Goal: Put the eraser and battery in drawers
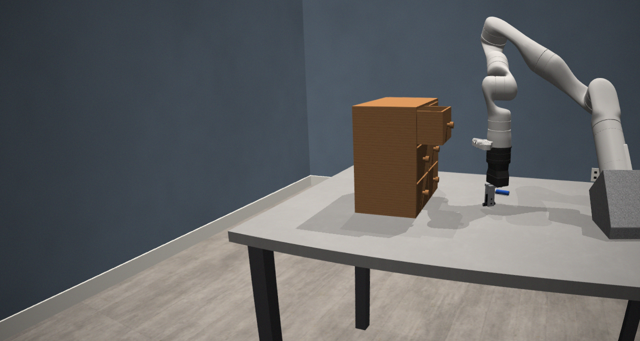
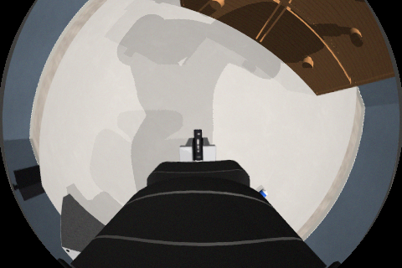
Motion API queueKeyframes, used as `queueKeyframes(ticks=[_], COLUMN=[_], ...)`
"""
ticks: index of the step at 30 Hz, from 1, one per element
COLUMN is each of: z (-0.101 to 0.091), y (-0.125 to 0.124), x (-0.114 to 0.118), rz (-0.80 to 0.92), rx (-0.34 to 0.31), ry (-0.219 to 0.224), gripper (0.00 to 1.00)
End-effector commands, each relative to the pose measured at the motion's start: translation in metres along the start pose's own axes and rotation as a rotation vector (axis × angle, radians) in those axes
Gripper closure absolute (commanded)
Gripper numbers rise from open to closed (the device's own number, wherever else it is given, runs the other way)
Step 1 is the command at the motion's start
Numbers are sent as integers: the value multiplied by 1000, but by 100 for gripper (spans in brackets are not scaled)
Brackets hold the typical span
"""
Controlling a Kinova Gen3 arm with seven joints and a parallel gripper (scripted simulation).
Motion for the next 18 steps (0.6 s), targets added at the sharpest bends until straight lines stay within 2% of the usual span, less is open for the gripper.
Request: queueKeyframes(ticks=[1, 18], z=[-1, -2], y=[-1, -1], x=[0, 0], rz=[0, 0], rx=[2, 2], ry=[0, 1], gripper=[76, 76])
Point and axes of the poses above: the point where the finger pads meet when closed, its own z axis out along the fingers, its own x axis across the jaws, y = z × x, the point moved 1 cm from there along -z, back along the fingers, and after that the axes turned 5 degrees about -z, right-handed, at the moved point
